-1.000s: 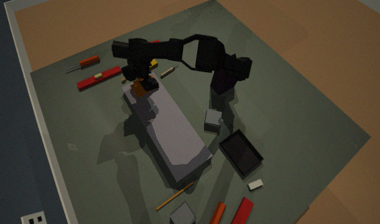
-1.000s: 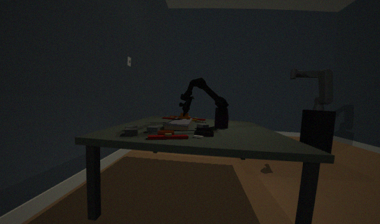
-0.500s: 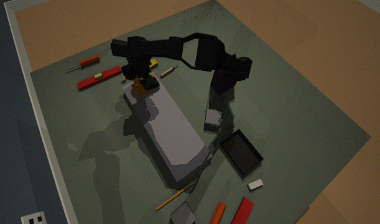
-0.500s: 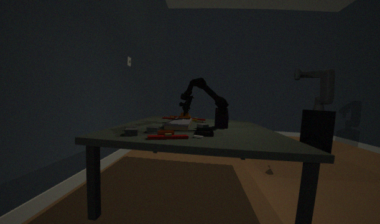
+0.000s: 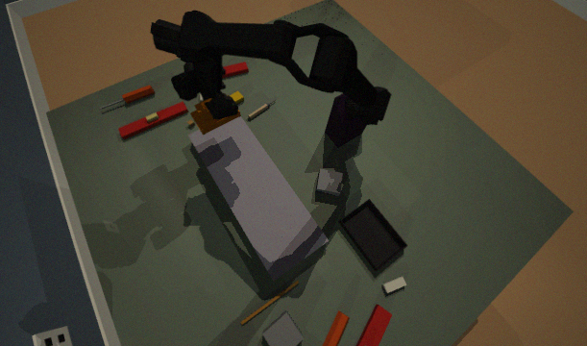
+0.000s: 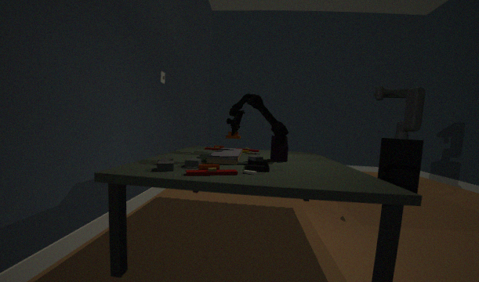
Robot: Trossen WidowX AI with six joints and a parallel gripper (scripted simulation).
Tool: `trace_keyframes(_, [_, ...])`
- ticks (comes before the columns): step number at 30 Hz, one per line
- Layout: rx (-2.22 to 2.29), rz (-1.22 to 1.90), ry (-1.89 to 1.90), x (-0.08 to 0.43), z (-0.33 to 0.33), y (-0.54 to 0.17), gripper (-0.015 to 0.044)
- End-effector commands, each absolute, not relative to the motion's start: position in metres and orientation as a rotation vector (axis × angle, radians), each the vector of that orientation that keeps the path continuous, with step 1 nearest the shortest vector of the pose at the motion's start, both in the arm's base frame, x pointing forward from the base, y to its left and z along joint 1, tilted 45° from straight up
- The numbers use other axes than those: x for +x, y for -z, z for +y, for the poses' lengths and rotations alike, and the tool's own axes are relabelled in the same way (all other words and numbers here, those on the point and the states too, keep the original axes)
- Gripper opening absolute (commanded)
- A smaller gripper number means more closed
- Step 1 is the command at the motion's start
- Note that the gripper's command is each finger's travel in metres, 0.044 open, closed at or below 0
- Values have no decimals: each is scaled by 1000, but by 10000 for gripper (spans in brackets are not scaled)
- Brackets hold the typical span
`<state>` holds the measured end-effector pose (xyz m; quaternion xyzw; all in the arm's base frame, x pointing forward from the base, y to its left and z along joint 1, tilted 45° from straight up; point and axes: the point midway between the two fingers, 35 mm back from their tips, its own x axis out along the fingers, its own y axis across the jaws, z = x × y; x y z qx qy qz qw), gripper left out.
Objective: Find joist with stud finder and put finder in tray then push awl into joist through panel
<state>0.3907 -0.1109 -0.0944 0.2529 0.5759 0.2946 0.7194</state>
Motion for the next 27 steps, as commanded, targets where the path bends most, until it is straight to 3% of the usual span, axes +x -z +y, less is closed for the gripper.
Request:
trace_keyframes(1, [547,1265,-650,393,-118,85,0])
trace_keyframes(27, [215,1133,-888,412,5,-34,0])
